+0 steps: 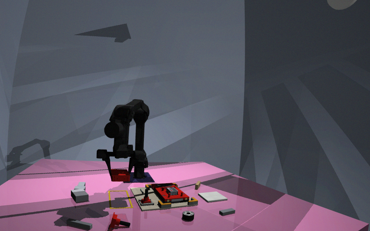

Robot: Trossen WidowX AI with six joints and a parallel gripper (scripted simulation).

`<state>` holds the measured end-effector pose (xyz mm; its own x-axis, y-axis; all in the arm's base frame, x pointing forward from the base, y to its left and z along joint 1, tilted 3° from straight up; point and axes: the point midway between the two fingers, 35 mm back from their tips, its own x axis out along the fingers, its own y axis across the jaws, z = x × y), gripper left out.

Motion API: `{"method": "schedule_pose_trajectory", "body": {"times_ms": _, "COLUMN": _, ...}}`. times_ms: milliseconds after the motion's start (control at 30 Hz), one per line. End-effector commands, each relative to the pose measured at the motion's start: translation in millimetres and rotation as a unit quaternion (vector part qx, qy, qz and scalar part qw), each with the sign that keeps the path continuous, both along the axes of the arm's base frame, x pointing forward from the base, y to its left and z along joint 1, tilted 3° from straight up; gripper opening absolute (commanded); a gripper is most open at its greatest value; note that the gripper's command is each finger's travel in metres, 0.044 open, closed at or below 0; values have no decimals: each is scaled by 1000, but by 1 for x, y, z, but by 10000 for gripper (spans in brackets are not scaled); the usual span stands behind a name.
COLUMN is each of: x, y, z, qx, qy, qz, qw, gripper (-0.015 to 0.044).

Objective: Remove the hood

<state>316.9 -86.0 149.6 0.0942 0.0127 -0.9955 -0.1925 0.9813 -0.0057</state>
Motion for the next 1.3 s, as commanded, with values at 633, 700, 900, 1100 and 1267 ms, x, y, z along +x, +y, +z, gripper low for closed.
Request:
{"method": "schedule_pose_trajectory", "body": {"times_ms": 633, "x": 1, "y": 1, "z": -19, "qx": 3, "qy": 3, "qz": 3, "qw": 1000, "gripper": 0}}
{"method": "schedule_pose_trajectory", "body": {"times_ms": 700, "x": 1, "y": 1, "z": -21, "qx": 3, "qy": 3, "qz": 3, "qw": 1000, "gripper": 0}}
{"method": "schedule_pose_trajectory", "body": {"times_ms": 900, "x": 2, "y": 1, "z": -25, "qx": 3, "qy": 3, "qz": 3, "qw": 1000, "gripper": 0}}
{"method": "schedule_pose_trajectory", "body": {"times_ms": 1100, "x": 2, "y": 1, "z": -29, "qx": 3, "qy": 3, "qz": 3, "qw": 1000, "gripper": 0}}
{"method": "schedule_pose_trajectory", "body": {"times_ms": 1267, "x": 3, "y": 1, "z": -33, "qx": 3, "qy": 3, "qz": 3, "qw": 1000, "gripper": 0}}
